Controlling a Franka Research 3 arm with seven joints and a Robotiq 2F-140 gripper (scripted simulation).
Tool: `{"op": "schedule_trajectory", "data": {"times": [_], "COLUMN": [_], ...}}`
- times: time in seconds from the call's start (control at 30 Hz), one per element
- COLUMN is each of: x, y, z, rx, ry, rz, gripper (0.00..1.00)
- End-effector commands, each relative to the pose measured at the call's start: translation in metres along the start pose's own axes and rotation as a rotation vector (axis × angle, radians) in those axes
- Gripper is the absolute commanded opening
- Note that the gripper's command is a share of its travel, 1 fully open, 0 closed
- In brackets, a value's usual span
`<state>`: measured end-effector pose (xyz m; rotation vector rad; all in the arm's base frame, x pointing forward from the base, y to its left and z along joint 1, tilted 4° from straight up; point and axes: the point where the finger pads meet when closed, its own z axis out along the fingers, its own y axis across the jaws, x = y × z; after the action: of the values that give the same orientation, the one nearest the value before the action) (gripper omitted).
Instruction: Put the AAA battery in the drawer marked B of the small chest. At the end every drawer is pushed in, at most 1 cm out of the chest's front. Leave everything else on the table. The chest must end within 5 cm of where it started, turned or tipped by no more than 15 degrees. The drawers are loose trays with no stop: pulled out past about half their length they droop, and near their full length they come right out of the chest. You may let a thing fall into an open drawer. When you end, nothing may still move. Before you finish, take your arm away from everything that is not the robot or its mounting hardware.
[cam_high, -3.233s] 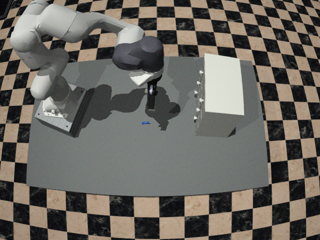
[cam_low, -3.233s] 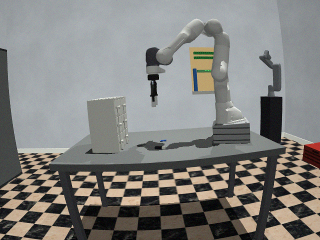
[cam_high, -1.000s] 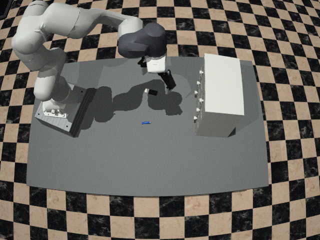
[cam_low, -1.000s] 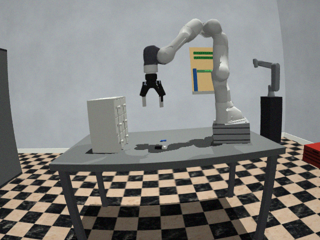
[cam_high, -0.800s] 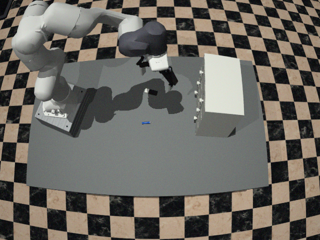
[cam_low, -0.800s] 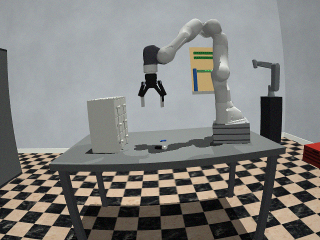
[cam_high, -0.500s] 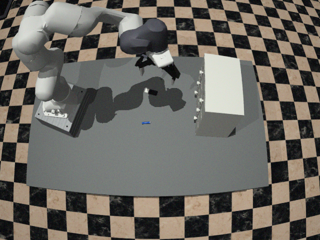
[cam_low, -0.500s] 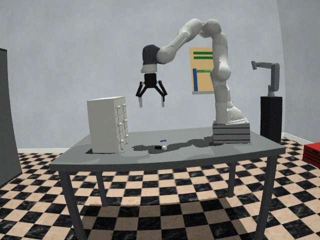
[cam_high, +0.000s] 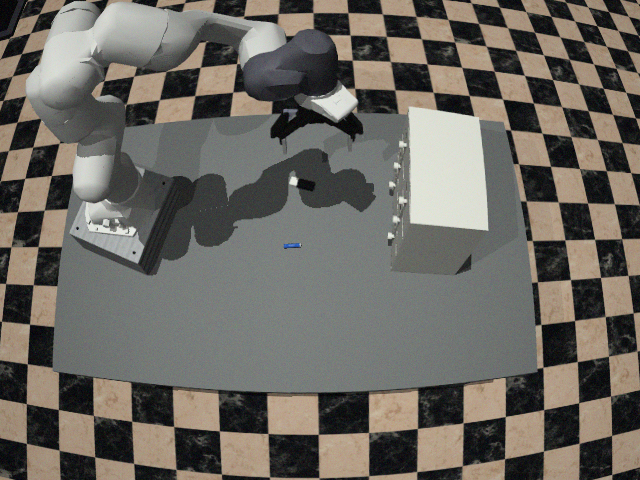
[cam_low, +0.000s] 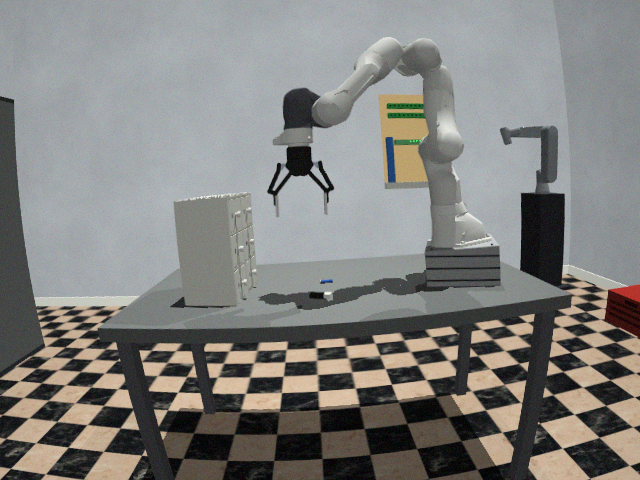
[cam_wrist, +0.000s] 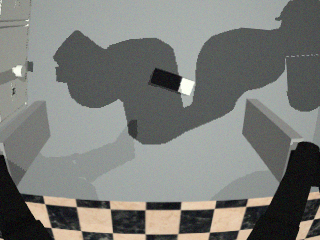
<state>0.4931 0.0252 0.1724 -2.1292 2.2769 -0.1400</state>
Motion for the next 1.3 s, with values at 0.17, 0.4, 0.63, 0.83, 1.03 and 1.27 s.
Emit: {"op": "schedule_trajectory", "data": {"times": [0.17, 0.4, 0.63, 0.83, 1.03, 1.27], "x": [-0.013, -0.020, -0.031, -0.036, -0.043, -0.051], "y": [-0.003, -0.005, -0.007, -0.008, -0.010, -0.012], "z": [0.001, 0.001, 0.001, 0.001, 0.000, 0.000], "rx": [-0.008, -0.007, -0.005, -0.004, -0.002, -0.001], "ry": [-0.026, -0.027, -0.027, -0.027, -0.028, -0.028], "rz": [-0.419, -0.563, -0.745, -0.841, -0.973, -1.107], "gripper": [1.00, 1.00, 1.00, 1.00, 1.00, 1.00]}}
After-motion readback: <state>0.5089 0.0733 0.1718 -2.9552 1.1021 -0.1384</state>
